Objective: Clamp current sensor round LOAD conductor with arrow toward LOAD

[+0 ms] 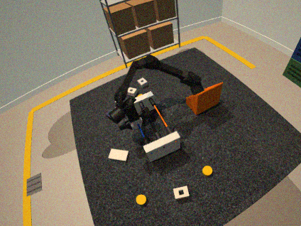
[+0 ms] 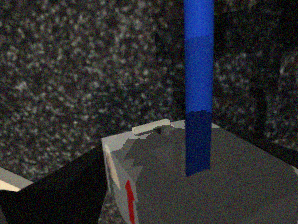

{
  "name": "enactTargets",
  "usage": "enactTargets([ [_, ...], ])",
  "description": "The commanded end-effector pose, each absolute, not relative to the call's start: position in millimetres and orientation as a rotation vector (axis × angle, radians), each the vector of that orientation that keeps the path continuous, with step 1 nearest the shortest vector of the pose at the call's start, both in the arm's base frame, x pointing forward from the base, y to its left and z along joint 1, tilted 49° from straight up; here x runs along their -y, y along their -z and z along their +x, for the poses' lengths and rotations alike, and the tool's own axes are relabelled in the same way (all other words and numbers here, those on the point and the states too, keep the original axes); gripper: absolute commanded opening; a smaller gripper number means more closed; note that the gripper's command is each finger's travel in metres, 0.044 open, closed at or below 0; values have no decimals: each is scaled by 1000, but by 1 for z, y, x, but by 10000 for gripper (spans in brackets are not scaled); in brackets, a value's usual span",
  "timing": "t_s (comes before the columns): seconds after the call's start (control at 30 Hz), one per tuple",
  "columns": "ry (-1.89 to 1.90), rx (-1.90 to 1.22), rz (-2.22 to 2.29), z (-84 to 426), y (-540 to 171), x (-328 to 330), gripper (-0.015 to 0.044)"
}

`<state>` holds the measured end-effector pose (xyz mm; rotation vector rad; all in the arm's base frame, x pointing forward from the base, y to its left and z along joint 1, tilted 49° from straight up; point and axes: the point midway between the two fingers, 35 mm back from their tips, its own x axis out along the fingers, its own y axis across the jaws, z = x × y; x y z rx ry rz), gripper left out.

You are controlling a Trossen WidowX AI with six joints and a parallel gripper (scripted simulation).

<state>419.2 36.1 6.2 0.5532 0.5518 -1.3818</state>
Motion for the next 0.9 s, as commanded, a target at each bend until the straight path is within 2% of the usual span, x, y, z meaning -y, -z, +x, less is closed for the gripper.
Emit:
enactTargets([
  [0.0,1378,-549,555,420,-7,-37,0],
  [0.87,1481,-589,531,415,-5,-35,0],
])
